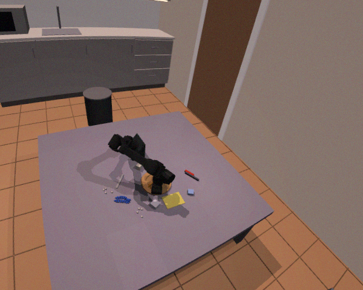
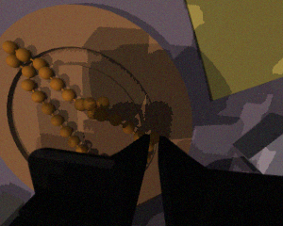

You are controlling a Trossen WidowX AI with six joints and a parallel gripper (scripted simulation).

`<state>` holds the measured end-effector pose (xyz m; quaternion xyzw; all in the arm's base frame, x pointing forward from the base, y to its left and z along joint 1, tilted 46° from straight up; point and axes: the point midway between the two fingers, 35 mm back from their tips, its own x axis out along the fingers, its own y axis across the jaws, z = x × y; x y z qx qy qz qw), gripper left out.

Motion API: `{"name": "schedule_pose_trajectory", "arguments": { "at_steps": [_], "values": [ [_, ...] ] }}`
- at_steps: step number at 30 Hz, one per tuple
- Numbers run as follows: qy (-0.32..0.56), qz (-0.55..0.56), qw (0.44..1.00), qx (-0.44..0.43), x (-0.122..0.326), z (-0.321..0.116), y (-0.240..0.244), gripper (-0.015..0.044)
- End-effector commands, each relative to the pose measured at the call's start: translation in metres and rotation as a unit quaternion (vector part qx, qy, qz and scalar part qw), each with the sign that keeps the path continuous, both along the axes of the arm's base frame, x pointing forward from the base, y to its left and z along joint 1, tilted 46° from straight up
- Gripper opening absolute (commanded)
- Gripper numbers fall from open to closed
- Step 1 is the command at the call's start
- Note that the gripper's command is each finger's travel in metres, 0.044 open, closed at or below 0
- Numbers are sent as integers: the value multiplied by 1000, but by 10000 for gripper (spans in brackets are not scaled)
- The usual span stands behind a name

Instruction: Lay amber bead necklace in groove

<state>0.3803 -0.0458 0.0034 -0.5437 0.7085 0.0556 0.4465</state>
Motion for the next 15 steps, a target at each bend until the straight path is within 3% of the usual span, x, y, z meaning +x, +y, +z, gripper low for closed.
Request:
{"name": "schedule_pose_trajectory", "arguments": {
  "at_steps": [1,10,15],
  "values": [
    [7,-1,1000,-1,-3,-2,-3,0],
    [7,-1,1000,-1,-3,-2,-3,0],
    [0,0,1000,0,0,0,0,131]
  ]
}}
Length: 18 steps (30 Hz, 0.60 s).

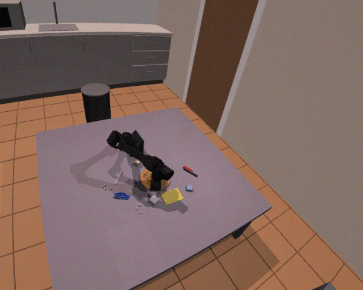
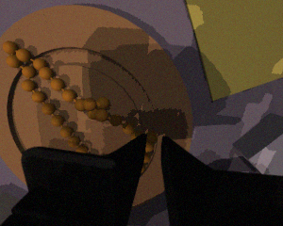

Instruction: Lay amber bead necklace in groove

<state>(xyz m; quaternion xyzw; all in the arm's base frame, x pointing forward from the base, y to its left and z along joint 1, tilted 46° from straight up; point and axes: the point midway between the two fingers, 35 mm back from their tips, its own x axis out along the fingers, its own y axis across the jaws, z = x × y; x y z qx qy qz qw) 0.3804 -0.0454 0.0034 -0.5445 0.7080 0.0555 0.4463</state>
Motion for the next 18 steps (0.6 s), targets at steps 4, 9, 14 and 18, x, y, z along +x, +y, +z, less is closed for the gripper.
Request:
{"name": "schedule_pose_trajectory", "arguments": {
  "at_steps": [4,9,14,18],
  "values": [
    [0,-1,1000,0,0,0,0,236],
    [2,-1,1000,0,-1,1,1,368],
    [6,-1,1000,0,0,4,3,440],
    [8,-2,1000,0,0,5,4,440]
  ]
}}
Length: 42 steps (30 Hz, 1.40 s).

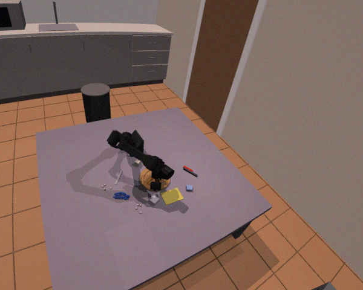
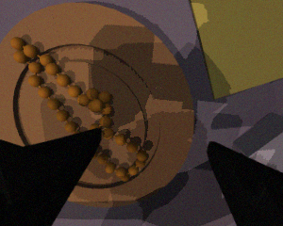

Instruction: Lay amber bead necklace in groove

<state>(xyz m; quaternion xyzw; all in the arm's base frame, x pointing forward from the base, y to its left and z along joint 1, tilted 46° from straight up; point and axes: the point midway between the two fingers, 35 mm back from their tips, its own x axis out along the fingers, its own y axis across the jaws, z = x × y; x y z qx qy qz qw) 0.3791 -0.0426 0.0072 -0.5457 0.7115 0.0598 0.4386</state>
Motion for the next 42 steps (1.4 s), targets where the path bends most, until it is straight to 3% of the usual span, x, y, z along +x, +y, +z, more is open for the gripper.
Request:
{"name": "schedule_pose_trajectory", "arguments": {
  "at_steps": [1,29,36,41,42],
  "values": [
    [-2,-3,1000,2,1,1,1,440],
    [-2,-3,1000,2,1,1,1,440],
    [149,141,979,7,-17,29,15,256],
    [154,146,977,7,-17,30,15,125],
    [154,146,977,7,-17,30,15,120]
  ]
}}
